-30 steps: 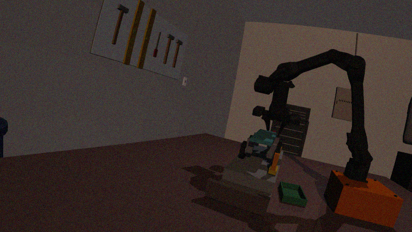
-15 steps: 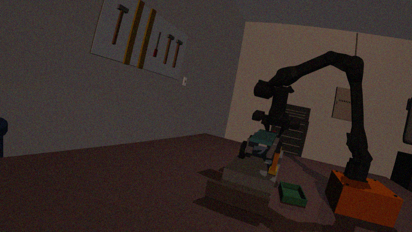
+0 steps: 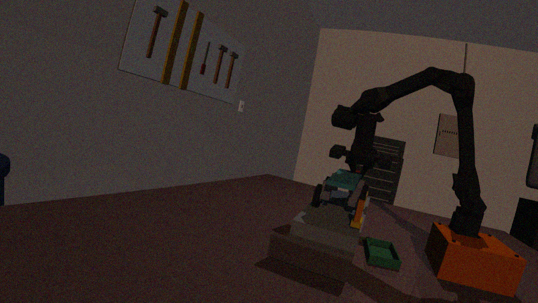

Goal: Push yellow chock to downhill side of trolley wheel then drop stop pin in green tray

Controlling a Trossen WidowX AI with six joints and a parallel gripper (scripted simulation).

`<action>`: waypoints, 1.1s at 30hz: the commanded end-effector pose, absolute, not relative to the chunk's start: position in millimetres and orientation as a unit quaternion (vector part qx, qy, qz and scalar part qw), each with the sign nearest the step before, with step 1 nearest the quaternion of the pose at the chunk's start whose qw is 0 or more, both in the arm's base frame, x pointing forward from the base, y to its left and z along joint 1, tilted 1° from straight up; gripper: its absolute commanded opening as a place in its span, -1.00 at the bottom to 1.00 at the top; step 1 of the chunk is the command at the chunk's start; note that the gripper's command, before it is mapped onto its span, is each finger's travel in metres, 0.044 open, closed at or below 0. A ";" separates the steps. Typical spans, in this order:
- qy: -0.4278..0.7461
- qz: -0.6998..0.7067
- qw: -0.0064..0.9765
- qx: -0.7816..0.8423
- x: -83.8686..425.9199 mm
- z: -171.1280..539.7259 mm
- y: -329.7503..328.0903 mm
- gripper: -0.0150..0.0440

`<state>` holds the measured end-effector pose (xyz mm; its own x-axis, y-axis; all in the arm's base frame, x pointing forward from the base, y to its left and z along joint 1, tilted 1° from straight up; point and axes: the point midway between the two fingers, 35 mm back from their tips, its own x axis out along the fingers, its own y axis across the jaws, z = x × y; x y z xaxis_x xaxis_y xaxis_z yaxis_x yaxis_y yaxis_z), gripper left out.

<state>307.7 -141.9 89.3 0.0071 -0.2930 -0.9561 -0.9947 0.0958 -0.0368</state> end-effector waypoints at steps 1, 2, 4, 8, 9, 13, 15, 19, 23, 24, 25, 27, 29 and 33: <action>0.587 0.389 0.451 -0.549 308.2 90.0 -141.9 -0.49; 0.587 0.389 0.451 -0.549 308.2 90.3 -141.9 -0.49; 0.587 0.389 0.450 -0.549 308.1 91.4 -141.8 -0.49; 0.587 0.391 0.449 -0.548 307.8 94.7 -141.4 -0.49; 0.587 0.391 0.449 -0.548 307.4 95.7 -141.2 -0.49; 0.588 0.391 0.449 -0.548 306.3 97.4 -140.7 -0.49; 0.588 0.391 0.449 -0.548 306.1 98.2 -140.5 -0.49; 0.588 0.391 0.449 -0.548 306.1 99.4 -140.1 -0.49; 0.588 0.391 0.449 -0.548 306.1 100.8 -139.8 -0.49; 0.588 0.391 0.449 -0.548 306.1 101.2 -139.7 -0.49; 0.588 0.391 0.449 -0.548 306.1 101.5 -139.6 -0.49; 0.588 0.391 0.449 -0.548 306.1 102.2 -139.4 -0.49; 0.588 0.391 0.449 -0.548 306.1 102.9 -139.2 -0.49; 0.588 0.391 0.449 -0.548 306.1 104.3 -138.8 -0.49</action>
<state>306.2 -139.2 98.9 -0.0047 -0.2886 -0.9574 -0.9957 0.0897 -0.0221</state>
